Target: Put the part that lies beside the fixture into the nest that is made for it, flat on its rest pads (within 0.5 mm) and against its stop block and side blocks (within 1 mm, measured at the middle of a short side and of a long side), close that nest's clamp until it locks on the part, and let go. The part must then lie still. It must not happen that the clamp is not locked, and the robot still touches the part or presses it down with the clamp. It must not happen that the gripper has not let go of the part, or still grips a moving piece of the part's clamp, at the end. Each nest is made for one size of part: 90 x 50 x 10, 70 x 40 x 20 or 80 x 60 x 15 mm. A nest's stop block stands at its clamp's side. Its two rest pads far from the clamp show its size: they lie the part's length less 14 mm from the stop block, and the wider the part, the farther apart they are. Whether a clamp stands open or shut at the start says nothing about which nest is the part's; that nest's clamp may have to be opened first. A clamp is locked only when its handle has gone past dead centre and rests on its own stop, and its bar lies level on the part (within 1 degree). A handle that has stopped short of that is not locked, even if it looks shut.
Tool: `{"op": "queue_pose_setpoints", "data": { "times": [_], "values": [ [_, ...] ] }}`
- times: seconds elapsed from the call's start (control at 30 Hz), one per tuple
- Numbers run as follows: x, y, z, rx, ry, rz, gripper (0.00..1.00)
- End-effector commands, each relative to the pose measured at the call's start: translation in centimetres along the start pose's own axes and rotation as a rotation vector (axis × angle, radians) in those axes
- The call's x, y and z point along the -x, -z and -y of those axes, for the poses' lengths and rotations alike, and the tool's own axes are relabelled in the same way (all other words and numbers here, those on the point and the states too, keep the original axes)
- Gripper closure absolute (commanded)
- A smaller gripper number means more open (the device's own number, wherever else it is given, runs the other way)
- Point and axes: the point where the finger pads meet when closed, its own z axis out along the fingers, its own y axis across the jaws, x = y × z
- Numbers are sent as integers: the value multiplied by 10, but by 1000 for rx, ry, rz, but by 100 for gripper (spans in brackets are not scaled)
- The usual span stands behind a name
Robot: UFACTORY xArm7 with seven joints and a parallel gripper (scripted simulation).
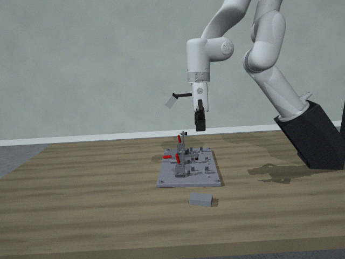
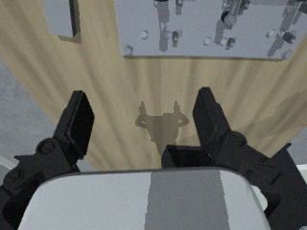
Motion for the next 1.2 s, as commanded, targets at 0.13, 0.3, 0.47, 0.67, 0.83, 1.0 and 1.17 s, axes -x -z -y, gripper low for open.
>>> {"op": "queue_pose_setpoints", "data": {
  "times": [0.13, 0.3, 0.47, 0.67, 0.83, 1.0, 1.17],
  "values": [
    [-9, -7, 73, 24, -8, -3, 0],
    [-9, -8, 103, 24, -8, -3, 0],
    [-10, -8, 127, 24, -8, -3, 0],
    [-10, -9, 138, 24, -8, -3, 0],
    [-10, -9, 139, 24, -8, -3, 0],
    [-10, -9, 139, 24, -8, -3, 0],
    [-10, -9, 139, 24, -8, -3, 0]
  ]
}}
